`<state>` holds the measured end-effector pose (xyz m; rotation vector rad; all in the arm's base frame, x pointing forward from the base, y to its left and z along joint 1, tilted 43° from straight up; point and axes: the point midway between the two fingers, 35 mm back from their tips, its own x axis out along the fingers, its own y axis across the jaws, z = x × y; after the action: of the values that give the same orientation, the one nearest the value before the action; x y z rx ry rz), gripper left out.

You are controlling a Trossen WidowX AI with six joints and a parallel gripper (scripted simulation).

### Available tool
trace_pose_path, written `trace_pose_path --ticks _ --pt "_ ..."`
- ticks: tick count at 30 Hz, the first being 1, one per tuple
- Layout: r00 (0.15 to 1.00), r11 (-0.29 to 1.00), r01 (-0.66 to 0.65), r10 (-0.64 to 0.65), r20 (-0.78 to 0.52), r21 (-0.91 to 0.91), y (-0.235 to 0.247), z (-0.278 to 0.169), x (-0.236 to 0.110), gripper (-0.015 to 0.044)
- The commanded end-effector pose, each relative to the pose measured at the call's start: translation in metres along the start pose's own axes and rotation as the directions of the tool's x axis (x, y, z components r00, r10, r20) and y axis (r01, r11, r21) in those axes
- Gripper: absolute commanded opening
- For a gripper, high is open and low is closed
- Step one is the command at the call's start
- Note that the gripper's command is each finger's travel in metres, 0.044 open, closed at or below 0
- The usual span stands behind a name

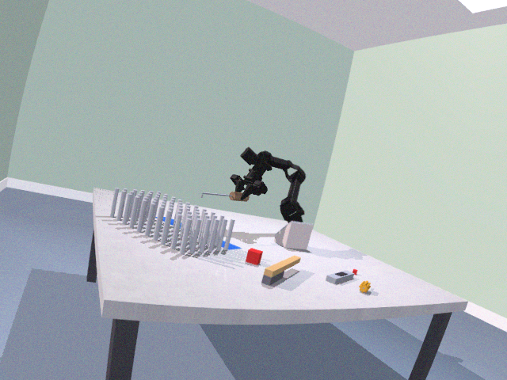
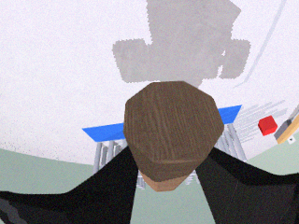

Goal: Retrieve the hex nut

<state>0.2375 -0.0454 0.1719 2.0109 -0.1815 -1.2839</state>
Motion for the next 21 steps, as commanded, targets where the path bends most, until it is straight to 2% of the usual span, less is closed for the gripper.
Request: trace_pose_path --ticks 1,11,21 --pt "0.997 0.991 -0.073 0.074 -0.006 0.116 0.025 0.003 -0.009 0.0" --pt "0.967 0.889 -0.248 0.253 0.039 0.385 0.081 0.026 -0.034 0.0" --pt "0.9 0.684 -0.403 0.416 0.129 0.607 0.128 0.059 -0.07 0.0"
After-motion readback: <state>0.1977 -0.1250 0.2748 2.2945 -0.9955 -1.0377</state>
